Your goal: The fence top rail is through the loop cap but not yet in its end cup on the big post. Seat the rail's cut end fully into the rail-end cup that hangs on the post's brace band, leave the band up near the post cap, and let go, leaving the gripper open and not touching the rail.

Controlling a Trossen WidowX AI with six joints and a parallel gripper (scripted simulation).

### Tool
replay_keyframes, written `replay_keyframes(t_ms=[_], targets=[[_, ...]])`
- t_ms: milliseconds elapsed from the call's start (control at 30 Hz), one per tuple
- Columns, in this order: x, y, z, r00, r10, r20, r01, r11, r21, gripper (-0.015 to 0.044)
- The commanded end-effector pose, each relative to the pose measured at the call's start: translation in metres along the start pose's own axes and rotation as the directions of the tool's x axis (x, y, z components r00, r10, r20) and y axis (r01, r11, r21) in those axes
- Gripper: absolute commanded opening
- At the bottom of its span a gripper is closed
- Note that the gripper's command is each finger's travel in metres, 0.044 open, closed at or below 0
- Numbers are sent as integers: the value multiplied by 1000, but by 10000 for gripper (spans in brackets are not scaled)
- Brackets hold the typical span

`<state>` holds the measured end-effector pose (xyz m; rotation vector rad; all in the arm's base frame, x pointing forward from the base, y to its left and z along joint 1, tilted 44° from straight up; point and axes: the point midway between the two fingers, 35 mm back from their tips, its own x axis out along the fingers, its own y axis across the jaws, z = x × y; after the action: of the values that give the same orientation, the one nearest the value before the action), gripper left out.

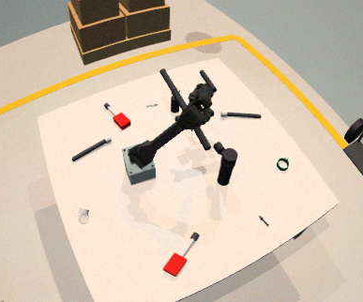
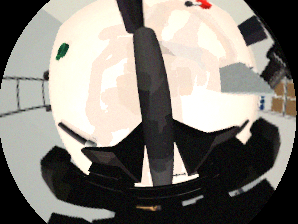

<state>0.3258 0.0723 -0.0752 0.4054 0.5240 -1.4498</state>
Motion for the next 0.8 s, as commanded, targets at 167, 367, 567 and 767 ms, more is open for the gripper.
replay_keyframes(t_ms=[167, 367, 567, 767], targets=[[-32, 5, 28, 988, 34, 148, -33, 999, -7, 0], [-37, 6, 32, 985, 41, 169, -40, 999, -9, 0], [-32, 3, 28, 988, 28, 154, -27, 1000, -11, 0], [-32, 3, 29, 988, 28, 154, -27, 1000, -11, 0]])
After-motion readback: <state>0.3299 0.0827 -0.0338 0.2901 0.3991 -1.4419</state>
